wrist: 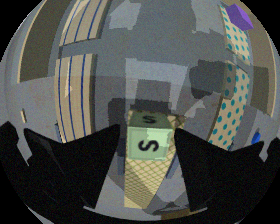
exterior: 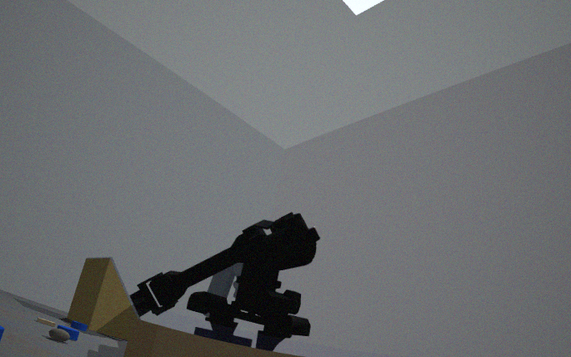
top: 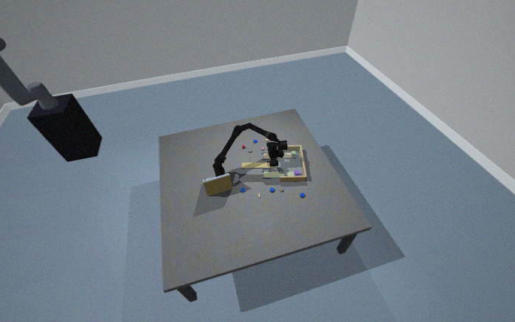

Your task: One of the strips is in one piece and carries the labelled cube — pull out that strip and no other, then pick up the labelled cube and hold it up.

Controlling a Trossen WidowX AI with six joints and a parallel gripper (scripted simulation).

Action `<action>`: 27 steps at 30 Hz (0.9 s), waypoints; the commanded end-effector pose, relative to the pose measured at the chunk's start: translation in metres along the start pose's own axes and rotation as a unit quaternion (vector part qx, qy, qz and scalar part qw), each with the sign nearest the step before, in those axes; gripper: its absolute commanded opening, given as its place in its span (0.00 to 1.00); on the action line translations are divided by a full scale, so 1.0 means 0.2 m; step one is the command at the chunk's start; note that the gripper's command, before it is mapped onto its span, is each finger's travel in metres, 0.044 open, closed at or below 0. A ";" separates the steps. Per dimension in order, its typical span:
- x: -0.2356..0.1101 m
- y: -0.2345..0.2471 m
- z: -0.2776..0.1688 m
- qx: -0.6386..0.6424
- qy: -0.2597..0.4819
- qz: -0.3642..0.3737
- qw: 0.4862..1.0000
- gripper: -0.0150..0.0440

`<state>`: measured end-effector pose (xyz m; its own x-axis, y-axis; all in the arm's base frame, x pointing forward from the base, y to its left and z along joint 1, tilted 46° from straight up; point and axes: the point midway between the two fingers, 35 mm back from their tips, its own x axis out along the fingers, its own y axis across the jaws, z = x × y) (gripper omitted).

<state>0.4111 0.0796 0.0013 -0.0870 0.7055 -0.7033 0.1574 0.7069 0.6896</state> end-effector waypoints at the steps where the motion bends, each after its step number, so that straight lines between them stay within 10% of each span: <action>1: 0.00 0.00 0.00 0.000 0.000 0.000 1.000 0.63; 16: -0.01 0.00 -0.01 0.000 0.000 0.000 1.000 0.25; 27: -0.18 -0.08 -0.23 0.004 0.001 0.000 1.000 0.25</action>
<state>0.3809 0.0548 0.0145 -0.0903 0.7077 -0.7007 0.1713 0.7042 0.6891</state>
